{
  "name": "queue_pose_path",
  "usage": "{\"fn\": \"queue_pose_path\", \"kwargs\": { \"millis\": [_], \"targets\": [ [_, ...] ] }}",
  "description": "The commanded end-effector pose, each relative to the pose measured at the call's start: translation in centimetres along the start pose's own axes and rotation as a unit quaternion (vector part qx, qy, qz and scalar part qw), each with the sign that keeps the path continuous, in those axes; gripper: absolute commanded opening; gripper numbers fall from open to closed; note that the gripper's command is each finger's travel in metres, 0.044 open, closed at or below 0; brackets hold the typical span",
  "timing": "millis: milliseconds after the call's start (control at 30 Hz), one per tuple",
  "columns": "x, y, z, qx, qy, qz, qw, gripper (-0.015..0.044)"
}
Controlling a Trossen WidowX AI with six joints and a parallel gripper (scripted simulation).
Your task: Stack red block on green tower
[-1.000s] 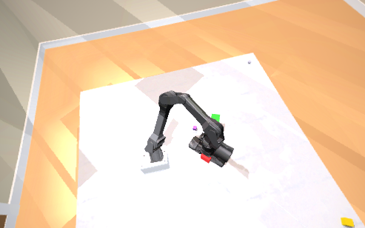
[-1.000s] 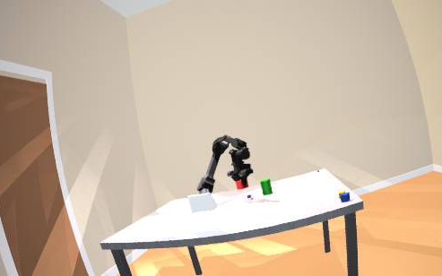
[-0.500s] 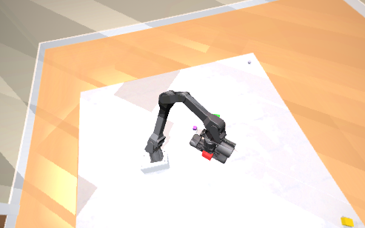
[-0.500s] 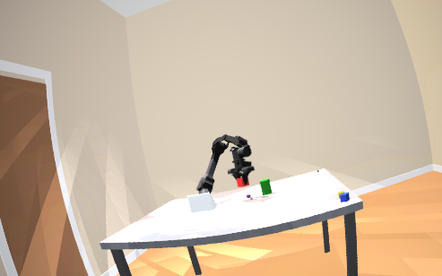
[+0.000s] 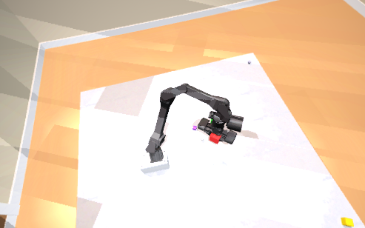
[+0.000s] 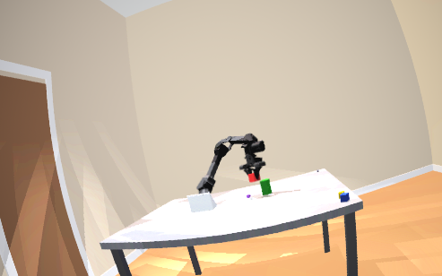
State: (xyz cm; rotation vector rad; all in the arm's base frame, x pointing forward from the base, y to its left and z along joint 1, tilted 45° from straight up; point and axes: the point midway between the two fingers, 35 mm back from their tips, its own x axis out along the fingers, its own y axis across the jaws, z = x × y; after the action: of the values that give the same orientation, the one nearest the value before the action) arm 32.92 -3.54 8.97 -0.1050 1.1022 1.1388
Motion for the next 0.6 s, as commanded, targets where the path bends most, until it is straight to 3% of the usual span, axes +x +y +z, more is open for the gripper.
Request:
{"fn": "queue_pose_path", "kwargs": {
  "millis": [0, 367, 567],
  "targets": [
    [-0.4, 1.2, 3.8, 0.007, -0.007, -0.002, 1.000, 0.0000],
    [-0.5, 5.4, 11.8, 0.023, -0.020, 0.011, 0.999, 0.0000],
    [-0.5, 6.0, 12.6, 0.025, -0.022, 0.014, 0.999, 0.0000]
  ]
}}
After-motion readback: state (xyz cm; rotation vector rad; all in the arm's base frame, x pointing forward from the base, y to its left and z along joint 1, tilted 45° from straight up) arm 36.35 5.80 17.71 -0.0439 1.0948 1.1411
